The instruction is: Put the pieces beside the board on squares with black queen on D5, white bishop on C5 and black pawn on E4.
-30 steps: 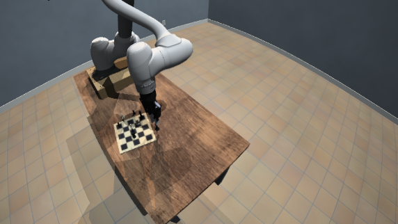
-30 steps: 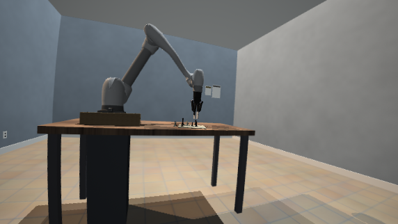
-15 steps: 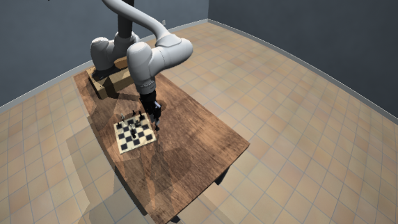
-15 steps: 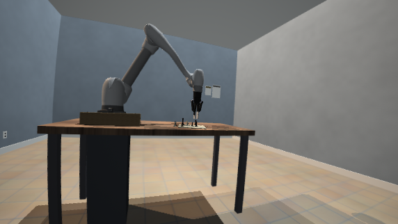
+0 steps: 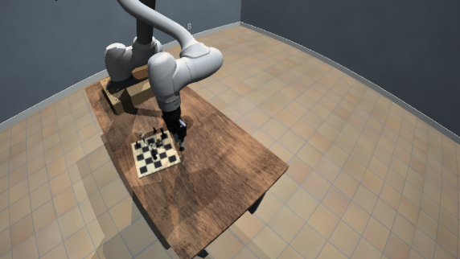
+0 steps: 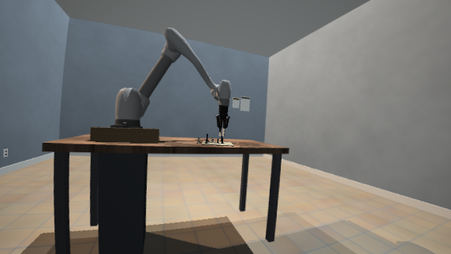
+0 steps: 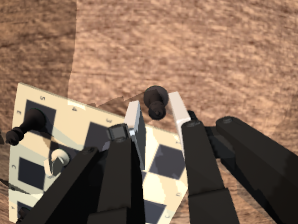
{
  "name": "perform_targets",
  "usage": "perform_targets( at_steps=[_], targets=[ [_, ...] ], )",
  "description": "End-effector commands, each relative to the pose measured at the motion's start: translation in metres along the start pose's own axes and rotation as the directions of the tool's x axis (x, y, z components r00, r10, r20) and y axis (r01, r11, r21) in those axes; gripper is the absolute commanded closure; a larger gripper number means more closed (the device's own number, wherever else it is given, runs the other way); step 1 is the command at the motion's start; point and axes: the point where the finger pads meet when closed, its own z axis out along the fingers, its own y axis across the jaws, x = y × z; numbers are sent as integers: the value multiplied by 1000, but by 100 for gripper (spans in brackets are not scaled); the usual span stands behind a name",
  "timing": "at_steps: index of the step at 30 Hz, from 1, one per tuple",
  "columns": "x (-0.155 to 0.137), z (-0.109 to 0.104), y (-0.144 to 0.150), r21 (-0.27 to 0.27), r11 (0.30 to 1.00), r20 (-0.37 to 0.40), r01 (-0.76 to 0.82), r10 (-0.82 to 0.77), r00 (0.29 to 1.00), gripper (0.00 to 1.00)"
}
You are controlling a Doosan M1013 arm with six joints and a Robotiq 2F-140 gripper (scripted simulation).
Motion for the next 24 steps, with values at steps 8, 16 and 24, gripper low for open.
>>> perform_targets(
  at_steps=[8, 16, 24],
  targets=[
    [0, 20, 0, 0, 1000, 0, 0, 0, 1000, 75],
    [0, 26, 0, 0, 1000, 0, 0, 0, 1000, 75],
    [0, 26, 0, 0, 1000, 0, 0, 0, 1000, 75]
  ],
)
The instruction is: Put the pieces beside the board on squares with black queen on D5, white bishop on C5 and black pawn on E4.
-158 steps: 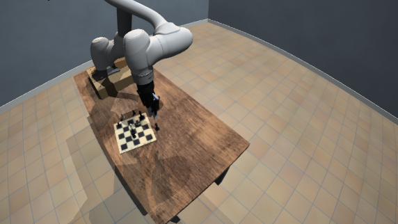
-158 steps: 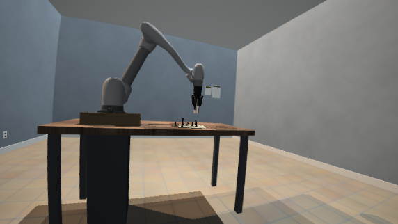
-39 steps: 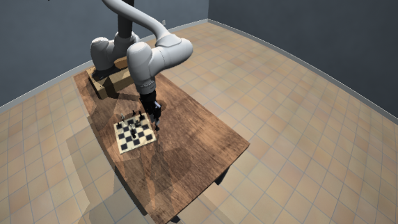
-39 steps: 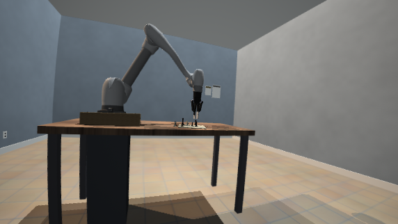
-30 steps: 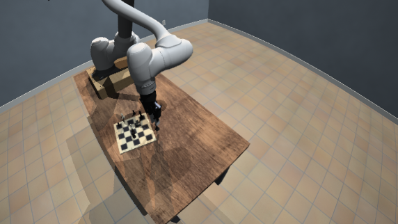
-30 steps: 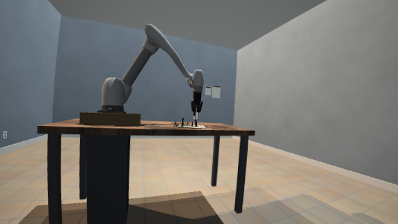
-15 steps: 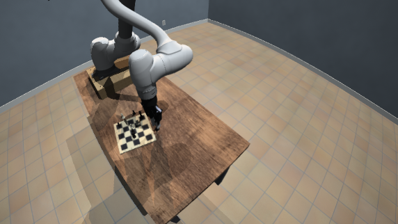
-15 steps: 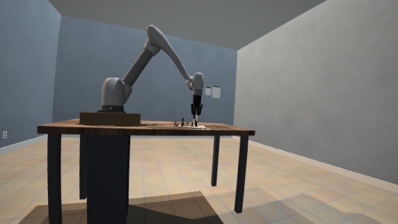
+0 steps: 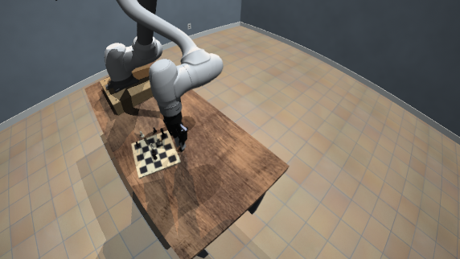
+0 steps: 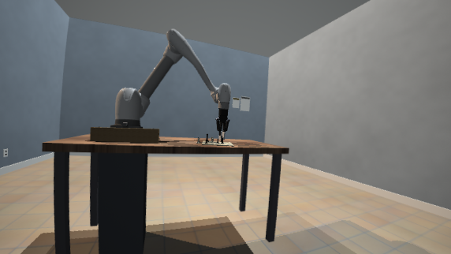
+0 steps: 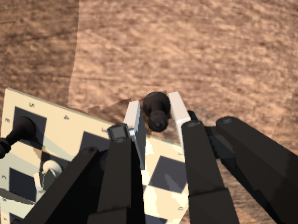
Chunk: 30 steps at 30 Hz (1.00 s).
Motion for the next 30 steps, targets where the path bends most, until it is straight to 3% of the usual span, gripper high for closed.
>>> perform_targets(
  at_steps=[1, 27, 28, 30],
  targets=[
    [0, 0, 0, 0, 1000, 0, 0, 0, 1000, 75],
    [0, 0, 0, 0, 1000, 0, 0, 0, 1000, 75],
    [0, 0, 0, 0, 1000, 0, 0, 0, 1000, 100],
    [0, 0, 0, 0, 1000, 0, 0, 0, 1000, 100]
  ],
)
